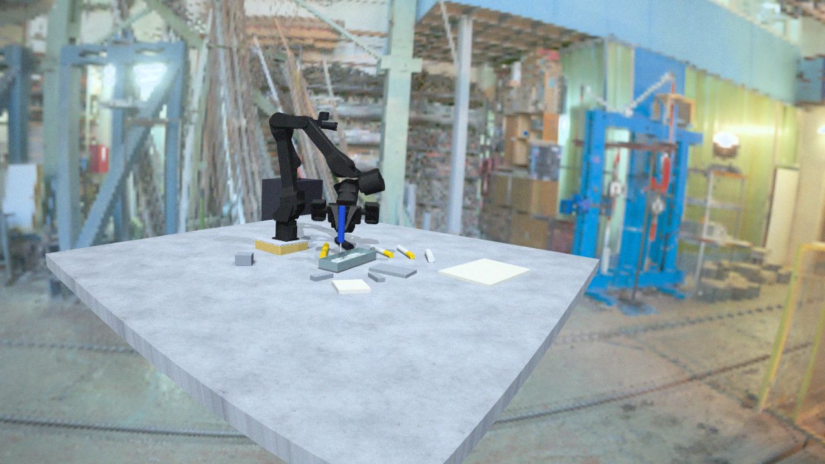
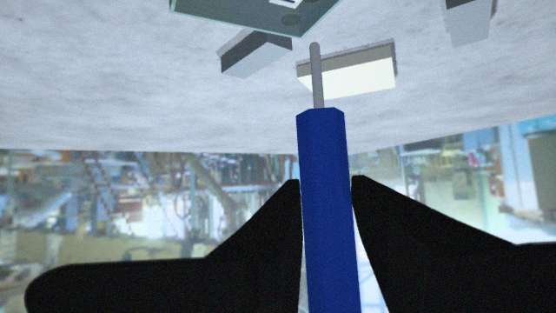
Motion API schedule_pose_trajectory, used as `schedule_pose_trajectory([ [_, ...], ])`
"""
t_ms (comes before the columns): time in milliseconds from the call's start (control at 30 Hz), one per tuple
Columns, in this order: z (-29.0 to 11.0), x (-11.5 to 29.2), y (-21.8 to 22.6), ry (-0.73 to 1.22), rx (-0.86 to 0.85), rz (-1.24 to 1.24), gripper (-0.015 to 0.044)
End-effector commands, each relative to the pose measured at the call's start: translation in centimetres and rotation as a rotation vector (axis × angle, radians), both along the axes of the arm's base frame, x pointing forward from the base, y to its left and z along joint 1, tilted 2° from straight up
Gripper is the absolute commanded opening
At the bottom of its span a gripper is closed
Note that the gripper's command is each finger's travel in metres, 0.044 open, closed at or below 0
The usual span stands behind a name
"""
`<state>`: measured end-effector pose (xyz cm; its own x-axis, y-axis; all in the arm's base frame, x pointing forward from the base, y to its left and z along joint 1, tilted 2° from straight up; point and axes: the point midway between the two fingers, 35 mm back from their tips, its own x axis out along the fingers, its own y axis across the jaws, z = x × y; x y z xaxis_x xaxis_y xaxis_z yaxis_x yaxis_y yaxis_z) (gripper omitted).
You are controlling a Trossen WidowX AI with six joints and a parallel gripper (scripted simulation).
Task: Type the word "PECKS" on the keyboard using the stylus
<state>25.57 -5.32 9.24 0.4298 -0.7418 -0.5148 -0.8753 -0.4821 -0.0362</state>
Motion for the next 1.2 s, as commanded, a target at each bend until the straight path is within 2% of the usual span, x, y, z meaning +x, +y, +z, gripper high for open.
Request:
schedule_pose_trajectory([
  [0,-0.1,-0.1,0.2,0.001,0.002,0.000,0.0012],
  [700,0.5,-3.3,5.8,0.004,0.009,0.002,0.0000],
  [1167,-1.4,-3.5,6.0,0.003,0.007,0.003,0.0000],
])
